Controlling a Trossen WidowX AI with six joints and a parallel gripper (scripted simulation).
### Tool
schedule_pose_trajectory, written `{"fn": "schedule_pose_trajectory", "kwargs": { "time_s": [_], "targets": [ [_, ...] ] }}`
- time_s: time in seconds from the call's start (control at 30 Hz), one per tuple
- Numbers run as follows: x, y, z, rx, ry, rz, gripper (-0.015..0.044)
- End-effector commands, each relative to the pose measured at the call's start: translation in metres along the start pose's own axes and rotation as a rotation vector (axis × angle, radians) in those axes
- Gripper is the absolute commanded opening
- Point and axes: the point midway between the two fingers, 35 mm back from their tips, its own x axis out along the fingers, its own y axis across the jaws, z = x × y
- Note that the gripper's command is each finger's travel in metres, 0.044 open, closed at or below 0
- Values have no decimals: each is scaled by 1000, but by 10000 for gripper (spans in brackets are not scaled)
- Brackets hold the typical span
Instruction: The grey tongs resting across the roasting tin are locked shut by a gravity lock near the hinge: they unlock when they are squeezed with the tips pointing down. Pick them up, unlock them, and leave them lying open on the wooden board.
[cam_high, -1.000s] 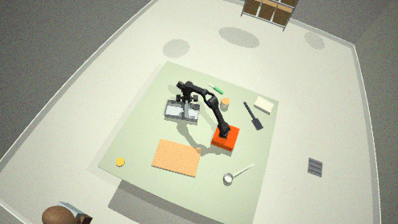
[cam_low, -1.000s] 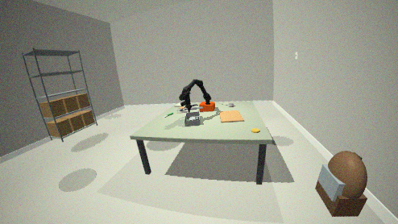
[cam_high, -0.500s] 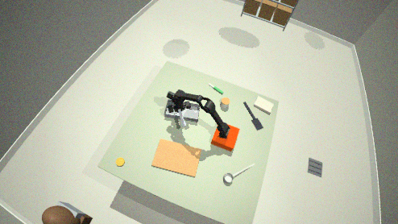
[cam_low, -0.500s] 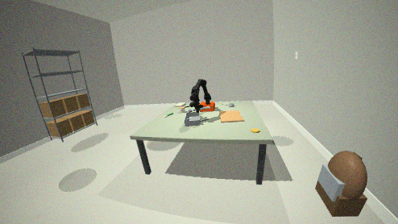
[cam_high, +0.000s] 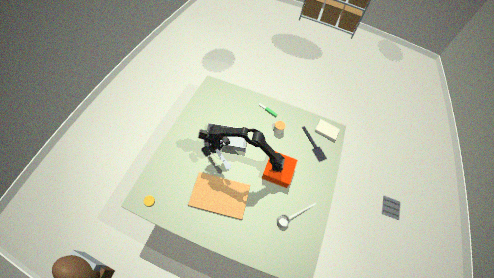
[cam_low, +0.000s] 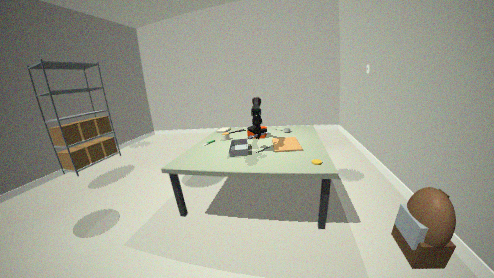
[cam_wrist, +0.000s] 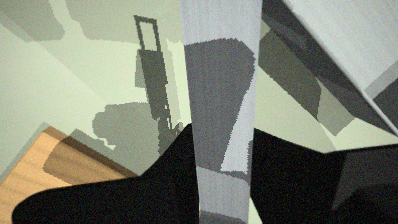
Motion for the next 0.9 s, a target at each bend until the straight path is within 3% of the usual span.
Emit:
{"fn": "schedule_pose_trajectory", "kwargs": {
  "time_s": [0.0, 0.27, 0.87],
  "targets": [
    [-7, 16, -15, -60, -6, 13, -150],
    [-8, 29, -30, -112, -5, 13, -150],
    [-8, 98, -138, -442, -1, 22, -150]
  ]
}}
